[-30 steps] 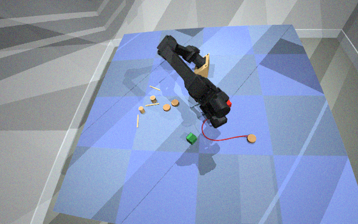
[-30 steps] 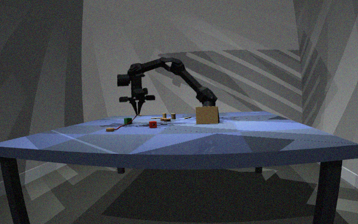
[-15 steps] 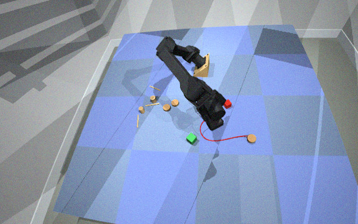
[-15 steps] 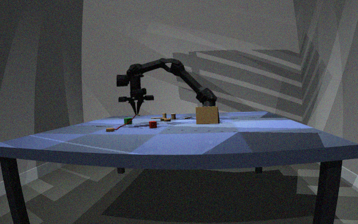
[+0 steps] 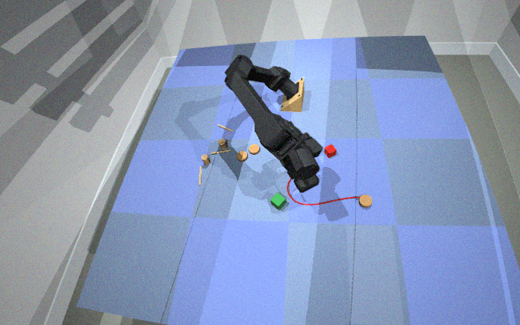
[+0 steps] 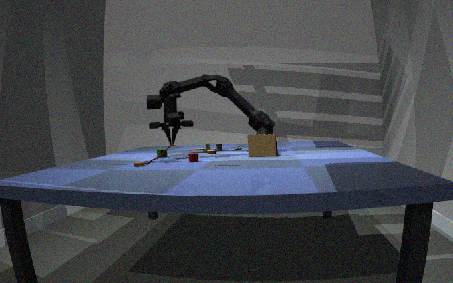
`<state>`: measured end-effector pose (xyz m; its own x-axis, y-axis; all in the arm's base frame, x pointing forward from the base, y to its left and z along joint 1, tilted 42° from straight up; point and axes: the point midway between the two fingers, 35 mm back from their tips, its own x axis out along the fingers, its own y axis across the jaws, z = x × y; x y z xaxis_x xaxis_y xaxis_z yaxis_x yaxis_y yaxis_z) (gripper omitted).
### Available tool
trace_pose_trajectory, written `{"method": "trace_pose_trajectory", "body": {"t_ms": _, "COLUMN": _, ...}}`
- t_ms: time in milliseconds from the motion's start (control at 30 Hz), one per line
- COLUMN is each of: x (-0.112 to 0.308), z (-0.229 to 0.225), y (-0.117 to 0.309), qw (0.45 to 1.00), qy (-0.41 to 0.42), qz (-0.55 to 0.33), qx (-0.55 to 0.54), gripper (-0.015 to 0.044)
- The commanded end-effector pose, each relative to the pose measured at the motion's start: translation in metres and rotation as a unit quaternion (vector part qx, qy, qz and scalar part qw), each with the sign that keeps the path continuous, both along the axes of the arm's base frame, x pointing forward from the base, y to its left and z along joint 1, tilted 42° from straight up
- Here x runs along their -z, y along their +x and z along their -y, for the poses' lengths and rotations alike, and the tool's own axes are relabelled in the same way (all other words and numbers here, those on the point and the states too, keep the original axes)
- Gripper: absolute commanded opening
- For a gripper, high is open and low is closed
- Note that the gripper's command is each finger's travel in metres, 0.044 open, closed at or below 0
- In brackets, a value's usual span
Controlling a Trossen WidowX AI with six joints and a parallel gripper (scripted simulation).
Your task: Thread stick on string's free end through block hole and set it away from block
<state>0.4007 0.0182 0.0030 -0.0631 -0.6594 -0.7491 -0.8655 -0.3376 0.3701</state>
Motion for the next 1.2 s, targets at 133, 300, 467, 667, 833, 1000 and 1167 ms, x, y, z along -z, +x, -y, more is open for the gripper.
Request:
{"method": "trace_pose_trajectory", "body": {"t_ms": 133, "x": -0.007, "z": 0.007, "y": 0.006, "qw": 1.000, "qy": -0.002, "qz": 0.000, "qx": -0.003, "gripper": 0.0000}}
{"method": "trace_pose_trajectory", "body": {"t_ms": 300, "x": -0.011, "z": 0.012, "y": 0.009, "qw": 1.000, "qy": -0.003, "qz": 0.000, "qx": -0.003, "gripper": 0.0000}}
{"method": "trace_pose_trajectory", "body": {"t_ms": 467, "x": -0.015, "z": 0.016, "y": 0.012, "qw": 1.000, "qy": -0.003, "qz": 0.000, "qx": -0.003, "gripper": 0.0000}}
{"method": "trace_pose_trajectory", "body": {"t_ms": 667, "x": -0.019, "z": 0.022, "y": 0.015, "qw": 1.000, "qy": -0.004, "qz": 0.000, "qx": -0.003, "gripper": 0.0000}}
{"method": "trace_pose_trajectory", "body": {"t_ms": 833, "x": -0.023, "z": 0.026, "y": 0.018, "qw": 1.000, "qy": -0.004, "qz": 0.000, "qx": -0.003, "gripper": 0.0000}}
{"method": "trace_pose_trajectory", "body": {"t_ms": 1000, "x": -0.023, "z": 0.027, "y": 0.018, "qw": 1.000, "qy": -0.004, "qz": 0.000, "qx": -0.003, "gripper": 0.0000}}
{"method": "trace_pose_trajectory", "body": {"t_ms": 1167, "x": -0.020, "z": 0.030, "y": 0.014, "qw": 1.000, "qy": -0.005, "qz": 0.000, "qx": -0.003, "gripper": 0.0000}}
